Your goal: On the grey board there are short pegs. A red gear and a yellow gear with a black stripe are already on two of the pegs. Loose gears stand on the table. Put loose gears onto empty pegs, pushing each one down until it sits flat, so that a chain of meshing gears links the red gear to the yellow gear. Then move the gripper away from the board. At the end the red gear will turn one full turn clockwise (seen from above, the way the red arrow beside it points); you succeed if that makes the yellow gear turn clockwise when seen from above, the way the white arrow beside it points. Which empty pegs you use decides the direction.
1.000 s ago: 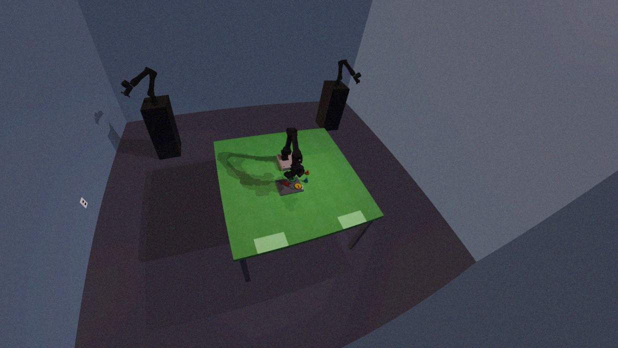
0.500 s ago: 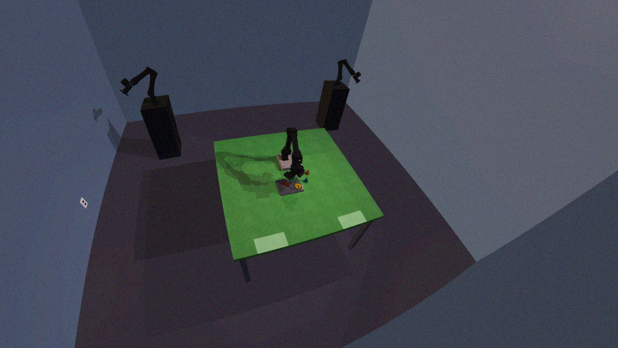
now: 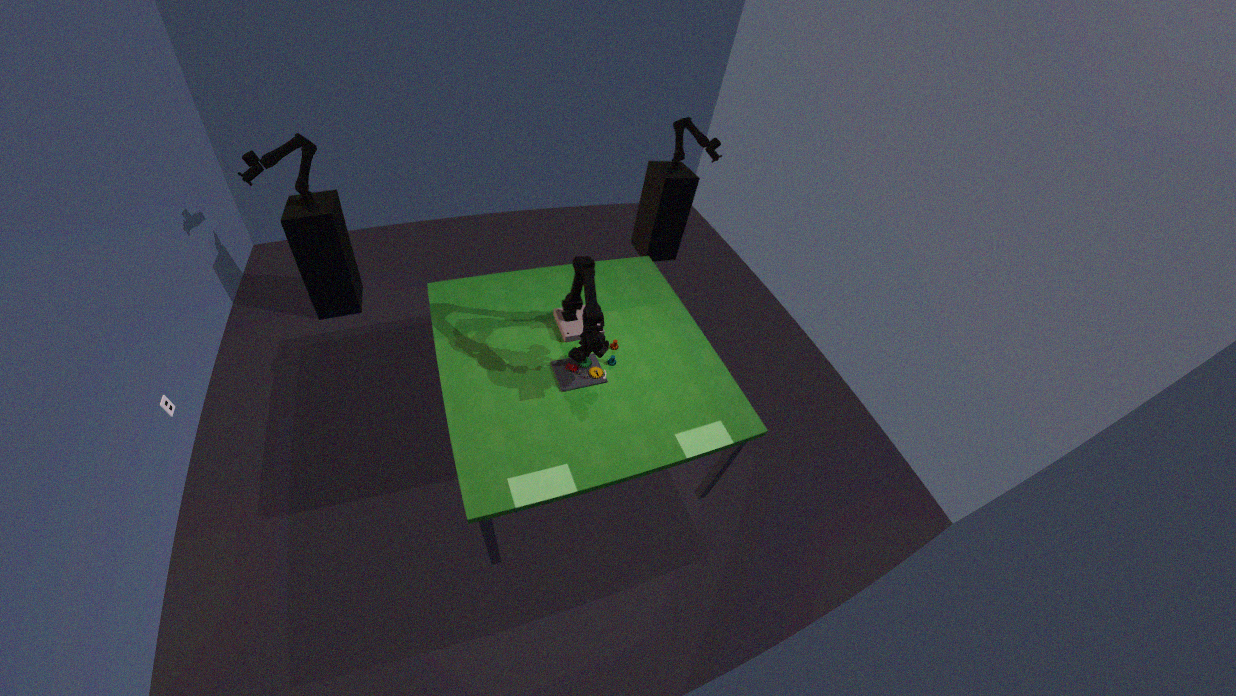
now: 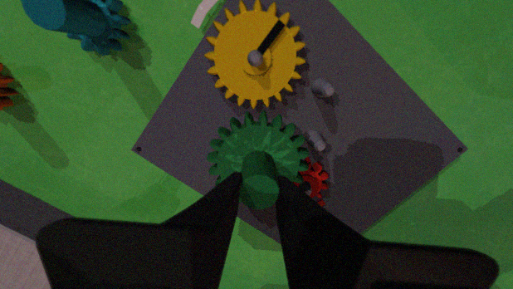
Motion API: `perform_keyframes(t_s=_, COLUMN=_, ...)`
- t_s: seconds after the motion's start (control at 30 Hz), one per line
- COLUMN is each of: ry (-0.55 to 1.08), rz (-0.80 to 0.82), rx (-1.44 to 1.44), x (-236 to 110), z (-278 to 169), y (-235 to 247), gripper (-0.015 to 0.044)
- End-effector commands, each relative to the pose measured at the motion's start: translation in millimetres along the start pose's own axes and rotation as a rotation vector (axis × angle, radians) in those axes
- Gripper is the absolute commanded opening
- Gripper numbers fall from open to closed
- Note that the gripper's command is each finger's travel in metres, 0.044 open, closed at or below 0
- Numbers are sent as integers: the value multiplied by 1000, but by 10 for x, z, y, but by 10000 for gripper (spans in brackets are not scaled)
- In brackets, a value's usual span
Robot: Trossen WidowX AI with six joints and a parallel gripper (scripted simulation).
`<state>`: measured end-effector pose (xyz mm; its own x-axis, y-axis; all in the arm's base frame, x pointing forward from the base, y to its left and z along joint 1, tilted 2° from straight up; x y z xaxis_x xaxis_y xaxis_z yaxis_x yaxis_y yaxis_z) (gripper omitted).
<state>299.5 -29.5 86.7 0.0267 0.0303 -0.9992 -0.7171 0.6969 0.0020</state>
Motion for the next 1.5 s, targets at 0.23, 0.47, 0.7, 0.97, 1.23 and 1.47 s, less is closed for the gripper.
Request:
perform_keyframes(t_s=0.23, ry=-3, rz=2, rx=138, x=163, z=11, y=6, gripper=0)
perform_keyframes(t_s=0.47, ry=-3, rz=2, rx=264, x=184, z=2, y=8, gripper=0)
perform_keyframes(t_s=0.7, ry=-3, rz=2, rx=242, x=206, z=6, y=-1, gripper=0)
perform_keyframes(t_s=0.97, ry=-3, rz=2, rx=101, x=233, z=13, y=9, gripper=0)
perform_keyframes(t_s=1.23, ry=-3, rz=1, rx=-19, x=255, z=1, y=8, gripper=0)
perform_keyframes(t_s=1.47, ry=-3, rz=1, rx=40, x=237, z=4, y=6, gripper=140)
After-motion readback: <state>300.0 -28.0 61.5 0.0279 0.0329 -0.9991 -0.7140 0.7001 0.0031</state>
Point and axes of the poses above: the point midway between the two fingers, 35 mm back from their tips, its own x axis out along the fingers, its own y axis across the jaws, z = x × y, the point moved 2 cm from there along -x, back along the fingers, and after that the axes turned 13 degrees about -x, right-handed, at the moved point
